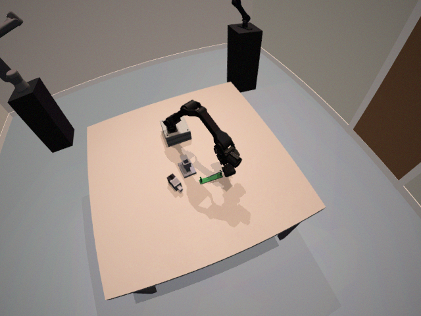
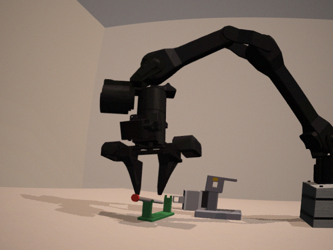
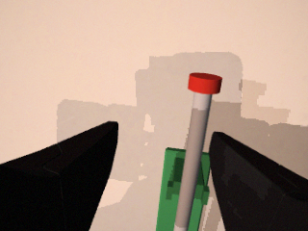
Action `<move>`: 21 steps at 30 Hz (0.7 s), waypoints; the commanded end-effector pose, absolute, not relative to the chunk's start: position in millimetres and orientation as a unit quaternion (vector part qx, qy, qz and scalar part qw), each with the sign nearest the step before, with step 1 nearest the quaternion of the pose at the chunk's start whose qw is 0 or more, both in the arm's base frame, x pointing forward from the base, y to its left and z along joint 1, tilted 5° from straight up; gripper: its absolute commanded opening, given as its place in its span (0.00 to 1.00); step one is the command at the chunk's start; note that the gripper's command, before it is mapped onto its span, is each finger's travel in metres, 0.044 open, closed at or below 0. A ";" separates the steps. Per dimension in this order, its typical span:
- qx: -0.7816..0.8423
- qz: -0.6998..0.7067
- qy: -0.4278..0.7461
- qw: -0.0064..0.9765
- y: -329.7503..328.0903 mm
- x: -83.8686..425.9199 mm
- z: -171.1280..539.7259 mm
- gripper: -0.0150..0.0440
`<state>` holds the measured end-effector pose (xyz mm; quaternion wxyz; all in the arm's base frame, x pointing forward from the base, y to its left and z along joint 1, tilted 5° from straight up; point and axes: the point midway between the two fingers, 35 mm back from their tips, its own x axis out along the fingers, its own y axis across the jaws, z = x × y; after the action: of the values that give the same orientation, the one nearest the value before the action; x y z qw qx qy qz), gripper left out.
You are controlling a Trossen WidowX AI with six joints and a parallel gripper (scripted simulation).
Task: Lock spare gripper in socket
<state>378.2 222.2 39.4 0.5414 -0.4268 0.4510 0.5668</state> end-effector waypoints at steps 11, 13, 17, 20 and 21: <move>-0.423 0.568 0.460 0.535 218.3 373.9 64.5 0.59; -0.422 0.568 0.462 0.534 217.7 373.2 67.5 0.59; -0.421 0.569 0.465 0.532 216.5 371.8 73.6 0.59; -0.420 0.569 0.467 0.530 215.7 370.9 77.9 0.59; -0.419 0.570 0.469 0.529 216.3 371.1 69.1 0.64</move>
<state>371.2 216.2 70.2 0.5292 -0.4192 0.4689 0.5695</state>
